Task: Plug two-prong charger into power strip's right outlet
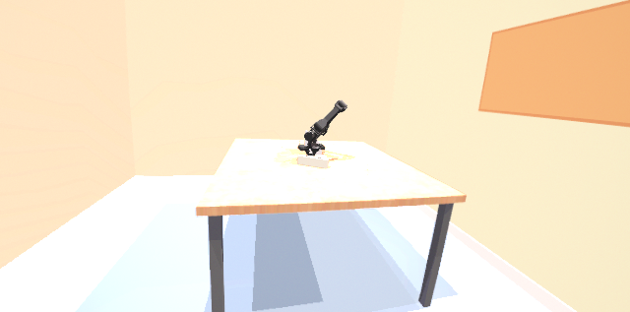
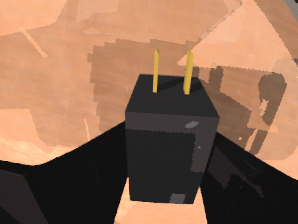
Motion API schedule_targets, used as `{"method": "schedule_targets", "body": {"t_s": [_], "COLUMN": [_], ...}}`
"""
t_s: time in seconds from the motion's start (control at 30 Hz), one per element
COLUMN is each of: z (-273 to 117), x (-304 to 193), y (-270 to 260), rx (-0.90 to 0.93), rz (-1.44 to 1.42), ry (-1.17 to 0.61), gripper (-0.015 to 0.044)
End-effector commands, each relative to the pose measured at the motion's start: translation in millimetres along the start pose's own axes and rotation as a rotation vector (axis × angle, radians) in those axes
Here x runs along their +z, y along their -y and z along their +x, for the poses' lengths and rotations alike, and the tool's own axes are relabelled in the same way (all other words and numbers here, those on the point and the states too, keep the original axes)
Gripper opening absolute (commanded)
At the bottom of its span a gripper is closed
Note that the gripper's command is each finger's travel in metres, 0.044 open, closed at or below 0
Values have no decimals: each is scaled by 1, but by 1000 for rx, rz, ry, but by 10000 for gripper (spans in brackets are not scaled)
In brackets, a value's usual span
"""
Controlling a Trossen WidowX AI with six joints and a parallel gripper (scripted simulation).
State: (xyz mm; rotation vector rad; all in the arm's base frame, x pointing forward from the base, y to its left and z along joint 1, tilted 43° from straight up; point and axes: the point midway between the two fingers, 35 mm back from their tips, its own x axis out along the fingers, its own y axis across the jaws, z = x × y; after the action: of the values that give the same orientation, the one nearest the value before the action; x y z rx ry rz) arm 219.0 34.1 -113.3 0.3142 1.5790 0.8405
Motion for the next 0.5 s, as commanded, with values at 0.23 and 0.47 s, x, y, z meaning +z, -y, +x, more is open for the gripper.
{"method": "schedule_targets", "body": {"t_s": [0.23,0.47], "z": [-35,-57], "x": [-2,-6], "y": [1,-1], "rx": [-1,1], "rz": [3,7], "ry": [3,4], "gripper": [0,0]}}
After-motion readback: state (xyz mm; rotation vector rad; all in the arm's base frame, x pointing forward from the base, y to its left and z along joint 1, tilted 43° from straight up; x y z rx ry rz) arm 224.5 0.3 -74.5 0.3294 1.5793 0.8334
